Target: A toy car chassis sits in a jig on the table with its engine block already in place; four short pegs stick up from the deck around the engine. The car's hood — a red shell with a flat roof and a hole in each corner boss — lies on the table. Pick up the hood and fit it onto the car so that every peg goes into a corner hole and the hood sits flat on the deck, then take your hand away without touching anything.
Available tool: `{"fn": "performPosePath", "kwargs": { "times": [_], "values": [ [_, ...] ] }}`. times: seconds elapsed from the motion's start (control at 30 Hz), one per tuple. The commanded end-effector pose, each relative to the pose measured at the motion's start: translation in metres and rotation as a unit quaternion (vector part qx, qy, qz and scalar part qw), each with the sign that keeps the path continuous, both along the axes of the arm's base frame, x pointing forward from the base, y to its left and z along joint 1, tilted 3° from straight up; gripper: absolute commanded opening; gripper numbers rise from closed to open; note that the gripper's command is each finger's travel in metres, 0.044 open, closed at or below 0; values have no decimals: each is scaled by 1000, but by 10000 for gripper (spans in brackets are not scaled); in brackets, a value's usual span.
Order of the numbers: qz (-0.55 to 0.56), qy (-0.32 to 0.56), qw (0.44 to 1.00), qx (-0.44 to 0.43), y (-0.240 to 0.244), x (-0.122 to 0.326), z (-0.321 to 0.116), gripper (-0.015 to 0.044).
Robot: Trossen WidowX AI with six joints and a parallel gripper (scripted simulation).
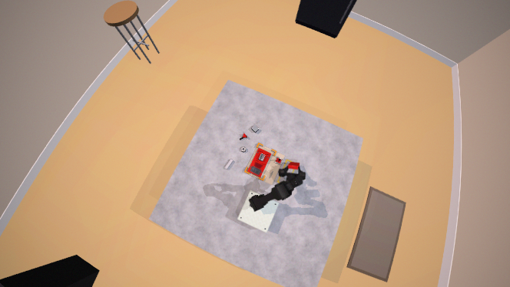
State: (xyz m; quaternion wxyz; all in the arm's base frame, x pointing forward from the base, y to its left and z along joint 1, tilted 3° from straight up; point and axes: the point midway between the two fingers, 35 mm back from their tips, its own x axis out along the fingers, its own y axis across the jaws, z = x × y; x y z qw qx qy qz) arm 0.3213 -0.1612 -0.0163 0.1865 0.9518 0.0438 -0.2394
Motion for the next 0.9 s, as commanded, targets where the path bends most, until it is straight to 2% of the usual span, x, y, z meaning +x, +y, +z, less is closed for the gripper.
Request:
{"fn": "performPosePath", "kwargs": {
  "times": [0.0,0.37,0.57,0.87],
  "values": [
    [-31,3,997,64,2,-4,-12,0],
    [-96,3,978,184,4,-17,-38,0],
    [-82,-2,984,156,2,-12,-30,0],
    [-84,-8,984,159,0,-11,-27,236]
  ]
}}
